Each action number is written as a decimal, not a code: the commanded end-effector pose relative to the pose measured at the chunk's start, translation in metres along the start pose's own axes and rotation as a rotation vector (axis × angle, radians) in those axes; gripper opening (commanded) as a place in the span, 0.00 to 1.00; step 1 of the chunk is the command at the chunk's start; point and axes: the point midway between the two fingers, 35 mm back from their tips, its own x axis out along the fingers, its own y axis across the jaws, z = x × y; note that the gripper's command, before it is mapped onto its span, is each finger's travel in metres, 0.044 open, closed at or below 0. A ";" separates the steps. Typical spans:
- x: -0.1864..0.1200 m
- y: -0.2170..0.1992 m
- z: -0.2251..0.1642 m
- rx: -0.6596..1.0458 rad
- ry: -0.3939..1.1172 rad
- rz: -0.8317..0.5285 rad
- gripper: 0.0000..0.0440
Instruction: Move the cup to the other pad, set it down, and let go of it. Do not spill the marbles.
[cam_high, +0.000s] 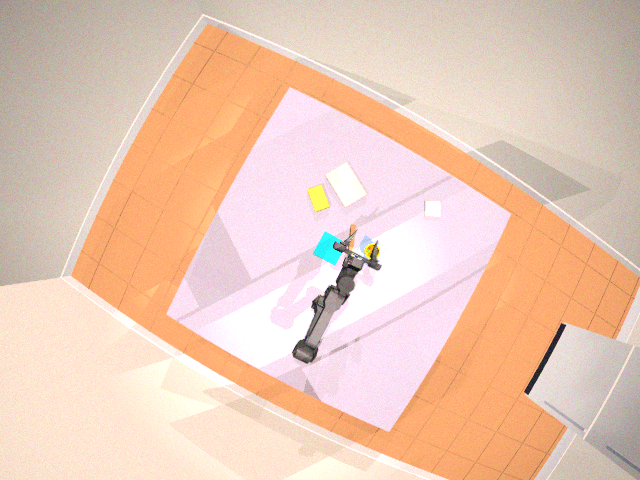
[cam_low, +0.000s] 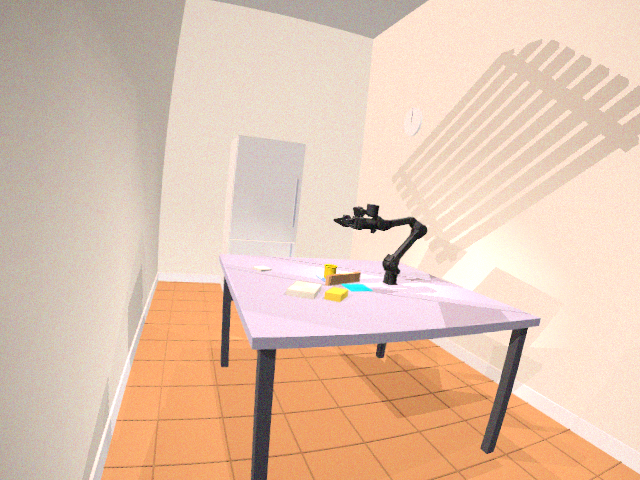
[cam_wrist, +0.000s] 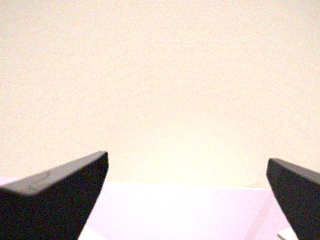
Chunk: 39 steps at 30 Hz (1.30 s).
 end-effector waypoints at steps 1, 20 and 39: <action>0.000 0.000 -0.001 0.002 0.005 -0.003 0.85; 0.010 0.014 -0.027 0.069 0.227 0.000 0.18; 0.020 0.034 -0.052 0.143 0.510 0.005 0.20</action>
